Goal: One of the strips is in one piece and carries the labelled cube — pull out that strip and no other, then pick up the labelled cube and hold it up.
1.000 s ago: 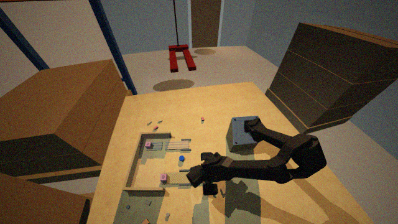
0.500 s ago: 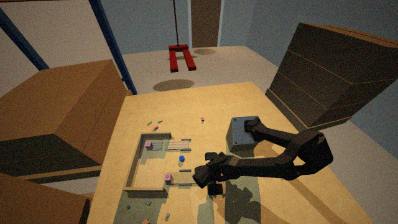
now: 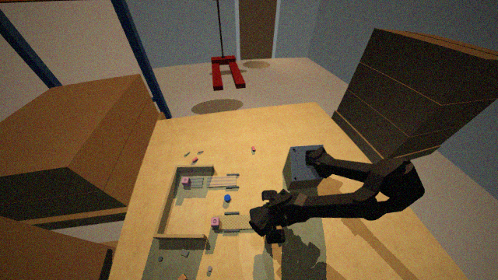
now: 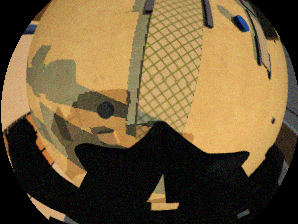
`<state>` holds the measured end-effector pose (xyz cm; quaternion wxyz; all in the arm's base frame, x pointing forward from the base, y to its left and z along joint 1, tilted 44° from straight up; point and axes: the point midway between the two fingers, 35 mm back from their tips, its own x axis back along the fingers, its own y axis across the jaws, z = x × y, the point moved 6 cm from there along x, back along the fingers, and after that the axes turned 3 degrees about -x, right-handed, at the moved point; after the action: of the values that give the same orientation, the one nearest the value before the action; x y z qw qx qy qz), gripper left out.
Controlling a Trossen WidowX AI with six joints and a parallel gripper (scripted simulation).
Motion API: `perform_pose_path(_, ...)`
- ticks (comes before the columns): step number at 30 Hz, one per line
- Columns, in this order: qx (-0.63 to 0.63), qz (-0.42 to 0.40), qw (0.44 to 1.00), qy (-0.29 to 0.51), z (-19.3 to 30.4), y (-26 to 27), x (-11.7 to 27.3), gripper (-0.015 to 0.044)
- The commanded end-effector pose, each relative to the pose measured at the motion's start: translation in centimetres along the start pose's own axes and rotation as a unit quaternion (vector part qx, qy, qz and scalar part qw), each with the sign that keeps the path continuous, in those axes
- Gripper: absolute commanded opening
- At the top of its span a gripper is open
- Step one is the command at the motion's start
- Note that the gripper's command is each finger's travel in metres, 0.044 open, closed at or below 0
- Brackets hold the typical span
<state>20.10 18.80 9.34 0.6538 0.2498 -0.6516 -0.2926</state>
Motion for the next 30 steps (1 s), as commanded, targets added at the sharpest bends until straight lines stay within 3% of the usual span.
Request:
perform_pose_path(1,0.001,0.003,1.0,0.016,1.36,-0.23,-0.41,0.0)
perform_pose_path(30,0.001,0.003,1.0,0.016,1.79,-0.25,-0.4,0.0)
